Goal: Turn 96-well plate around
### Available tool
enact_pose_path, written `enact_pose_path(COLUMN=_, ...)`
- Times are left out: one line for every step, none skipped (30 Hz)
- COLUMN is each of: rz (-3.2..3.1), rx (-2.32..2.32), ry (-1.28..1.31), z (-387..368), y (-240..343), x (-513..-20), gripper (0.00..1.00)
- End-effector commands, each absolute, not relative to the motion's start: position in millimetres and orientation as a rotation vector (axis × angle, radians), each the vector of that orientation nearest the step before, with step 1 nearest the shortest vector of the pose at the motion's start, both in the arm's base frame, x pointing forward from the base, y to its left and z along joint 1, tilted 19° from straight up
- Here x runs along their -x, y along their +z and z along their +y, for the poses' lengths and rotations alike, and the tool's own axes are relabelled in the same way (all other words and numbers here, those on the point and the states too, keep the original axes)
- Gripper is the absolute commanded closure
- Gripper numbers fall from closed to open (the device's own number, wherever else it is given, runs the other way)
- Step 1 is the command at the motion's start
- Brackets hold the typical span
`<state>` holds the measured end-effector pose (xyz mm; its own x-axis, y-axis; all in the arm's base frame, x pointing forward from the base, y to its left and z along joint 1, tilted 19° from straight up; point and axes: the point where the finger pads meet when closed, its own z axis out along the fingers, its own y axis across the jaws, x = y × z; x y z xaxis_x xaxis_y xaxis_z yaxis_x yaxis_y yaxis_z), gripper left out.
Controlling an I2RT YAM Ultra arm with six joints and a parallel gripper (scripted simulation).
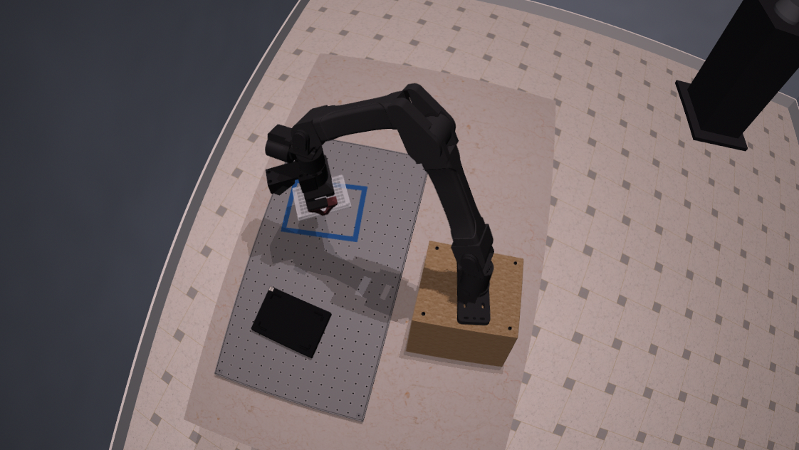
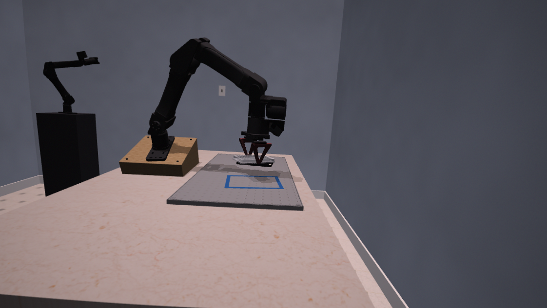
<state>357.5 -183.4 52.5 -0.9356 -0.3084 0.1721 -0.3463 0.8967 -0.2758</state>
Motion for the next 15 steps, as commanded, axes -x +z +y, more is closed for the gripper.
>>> enact_pose_path(rz=-2.98, rx=-0.555, ry=0.499, z=-187.8, y=77.7, x=-367.0, gripper=1.0)
enact_pose_path(rz=-2.98, rx=-0.552, ry=0.499, z=-191.5, y=78.7, x=-366.2, gripper=1.0)
enact_pose_path(rz=-2.979, rx=-0.552, ry=0.5, z=-194.7, y=79.7, x=-365.6, gripper=1.0)
enact_pose_path(rz=-2.982, rx=-0.552, ry=0.504, z=-195.6, y=80.0, x=-366.4, gripper=1.0)
enact_pose_path(rz=-2.984, rx=-0.551, ry=0.509, z=-196.1, y=80.2, x=-367.1, gripper=1.0)
enact_pose_path(rz=-2.982, rx=-0.568, ry=0.509, z=-192.1, y=80.2, x=-369.2, gripper=1.0)
enact_pose_path(rz=-2.981, rx=-0.582, ry=0.509, z=-188.7, y=80.2, x=-371.0, gripper=1.0)
enact_pose_path(rz=-2.982, rx=-0.582, ry=0.508, z=-188.5, y=80.1, x=-371.0, gripper=1.0)
enact_pose_path(rz=-2.982, rx=-0.582, ry=0.508, z=-188.5, y=80.1, x=-371.0, gripper=1.0)
enact_pose_path(rz=-2.982, rx=-0.582, ry=0.508, z=-188.5, y=80.1, x=-371.0, gripper=1.0)
enact_pose_path(rz=-2.982, rx=-0.582, ry=0.509, z=-188.6, y=80.2, x=-371.0, gripper=1.0)
enact_pose_path(rz=-2.981, rx=-0.582, ry=0.509, z=-188.7, y=80.2, x=-371.0, gripper=1.0)
enact_pose_path(rz=-2.982, rx=-0.582, ry=0.511, z=-188.7, y=80.2, x=-371.2, gripper=1.0)
enact_pose_path(rz=-2.982, rx=-0.582, ry=0.511, z=-188.7, y=80.2, x=-371.2, gripper=1.0)
enact_pose_path(rz=-2.982, rx=-0.582, ry=0.511, z=-188.7, y=80.2, x=-371.2, gripper=1.0)
